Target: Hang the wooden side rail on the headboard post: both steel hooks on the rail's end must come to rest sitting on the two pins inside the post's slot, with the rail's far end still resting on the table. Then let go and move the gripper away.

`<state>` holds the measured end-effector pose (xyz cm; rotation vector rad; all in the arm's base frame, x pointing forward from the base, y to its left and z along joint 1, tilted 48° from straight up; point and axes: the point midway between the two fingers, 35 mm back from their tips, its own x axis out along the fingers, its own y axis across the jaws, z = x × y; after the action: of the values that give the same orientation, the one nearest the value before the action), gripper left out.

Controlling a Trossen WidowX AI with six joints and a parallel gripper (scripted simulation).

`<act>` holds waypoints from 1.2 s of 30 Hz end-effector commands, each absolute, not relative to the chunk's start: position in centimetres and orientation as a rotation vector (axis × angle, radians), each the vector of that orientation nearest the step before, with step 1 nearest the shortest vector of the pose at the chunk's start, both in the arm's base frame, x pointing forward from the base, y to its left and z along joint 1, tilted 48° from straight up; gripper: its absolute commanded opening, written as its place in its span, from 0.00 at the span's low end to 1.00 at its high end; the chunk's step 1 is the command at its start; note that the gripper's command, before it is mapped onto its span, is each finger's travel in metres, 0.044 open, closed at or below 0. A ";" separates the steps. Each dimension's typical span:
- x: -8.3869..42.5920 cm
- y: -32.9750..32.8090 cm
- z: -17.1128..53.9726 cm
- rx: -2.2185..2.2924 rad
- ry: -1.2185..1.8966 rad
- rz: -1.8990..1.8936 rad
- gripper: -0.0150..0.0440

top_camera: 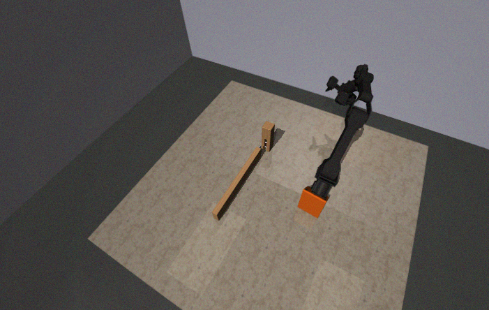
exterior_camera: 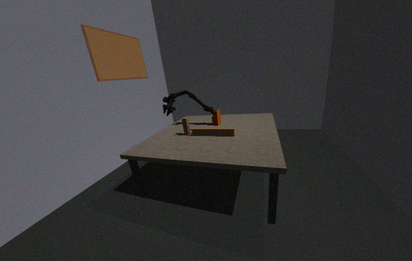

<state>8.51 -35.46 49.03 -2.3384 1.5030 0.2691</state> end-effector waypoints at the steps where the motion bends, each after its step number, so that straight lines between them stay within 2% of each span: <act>1: 8.6 -35.3 49.2 -2.341 1.504 0.267 0.98; 2: 8.7 -35.0 49.4 -2.345 1.506 0.263 1.00; 12: 9.9 -28.9 54.2 -2.423 1.543 0.171 1.00; 17: 10.3 -29.7 53.7 -2.387 1.516 0.136 1.00; 36: 13.6 -32.1 49.6 -1.799 1.308 -0.266 1.00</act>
<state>13.06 -31.55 50.65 -1.9028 1.3342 -0.2182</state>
